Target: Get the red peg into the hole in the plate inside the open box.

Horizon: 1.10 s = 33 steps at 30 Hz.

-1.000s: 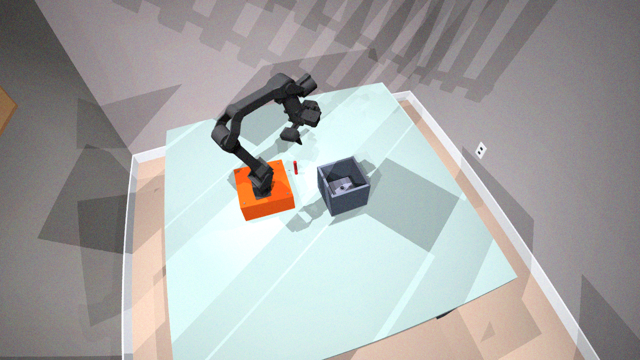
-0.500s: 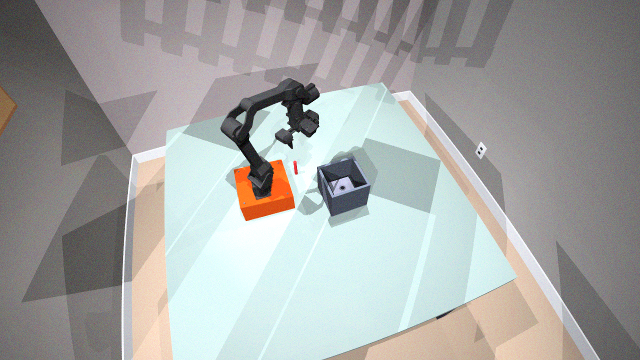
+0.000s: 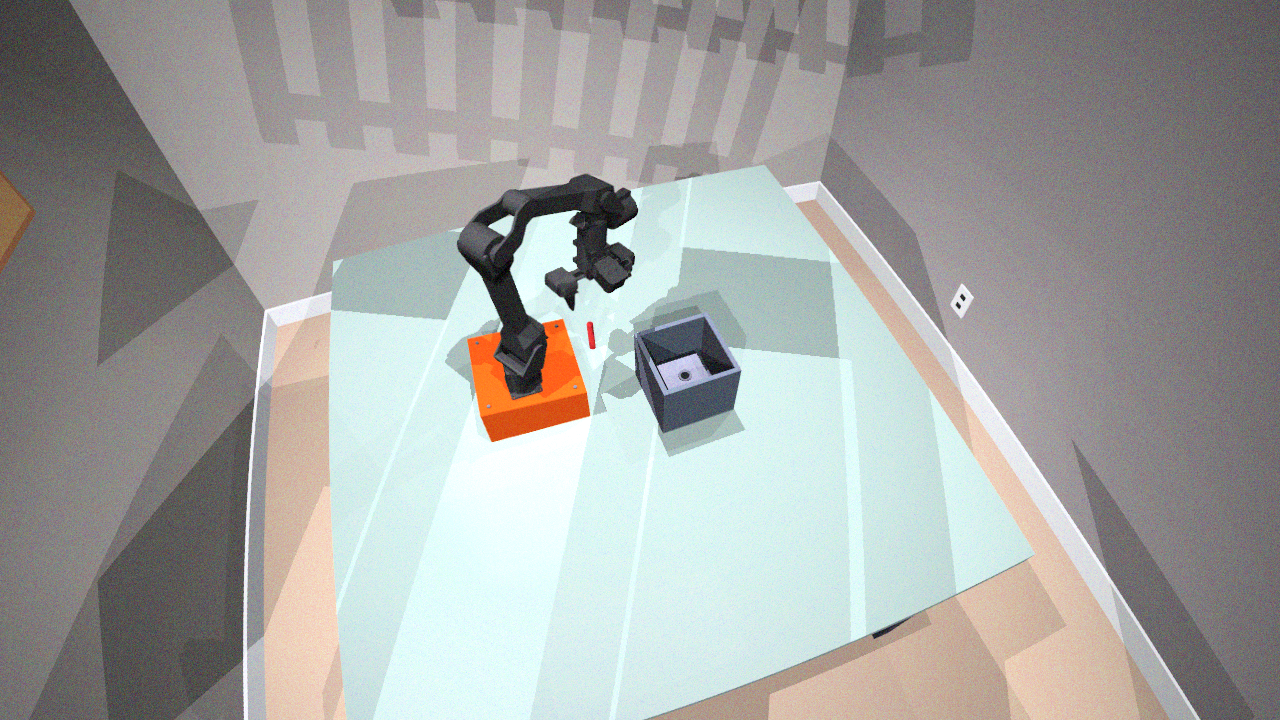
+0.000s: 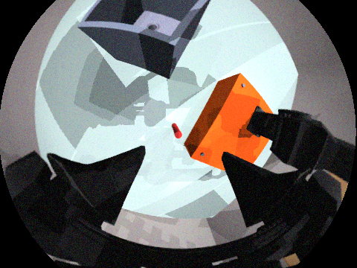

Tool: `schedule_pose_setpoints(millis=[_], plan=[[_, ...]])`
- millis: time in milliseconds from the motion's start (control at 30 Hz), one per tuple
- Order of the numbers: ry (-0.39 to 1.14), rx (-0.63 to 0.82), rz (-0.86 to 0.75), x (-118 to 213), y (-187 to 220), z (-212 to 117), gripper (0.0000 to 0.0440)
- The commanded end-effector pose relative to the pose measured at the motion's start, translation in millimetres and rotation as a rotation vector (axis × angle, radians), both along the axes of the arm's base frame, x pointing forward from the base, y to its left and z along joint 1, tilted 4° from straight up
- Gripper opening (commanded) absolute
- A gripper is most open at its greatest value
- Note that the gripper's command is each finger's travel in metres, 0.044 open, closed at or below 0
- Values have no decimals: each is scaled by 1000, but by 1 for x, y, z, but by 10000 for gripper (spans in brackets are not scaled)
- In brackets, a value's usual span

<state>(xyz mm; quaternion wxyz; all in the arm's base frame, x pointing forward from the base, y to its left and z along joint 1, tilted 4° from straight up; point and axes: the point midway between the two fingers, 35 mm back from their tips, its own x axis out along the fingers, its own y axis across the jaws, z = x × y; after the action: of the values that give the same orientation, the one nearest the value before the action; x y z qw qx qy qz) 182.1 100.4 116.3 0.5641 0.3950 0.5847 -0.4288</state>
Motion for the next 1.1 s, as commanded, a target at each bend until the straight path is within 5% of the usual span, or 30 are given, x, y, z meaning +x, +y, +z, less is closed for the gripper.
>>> schedule_pose_setpoints(millis=[0, 1067], plan=[[27, -11, -15, -3, 1, -15, 440], [27, -71, -88, -4, -7, -112, 379]])
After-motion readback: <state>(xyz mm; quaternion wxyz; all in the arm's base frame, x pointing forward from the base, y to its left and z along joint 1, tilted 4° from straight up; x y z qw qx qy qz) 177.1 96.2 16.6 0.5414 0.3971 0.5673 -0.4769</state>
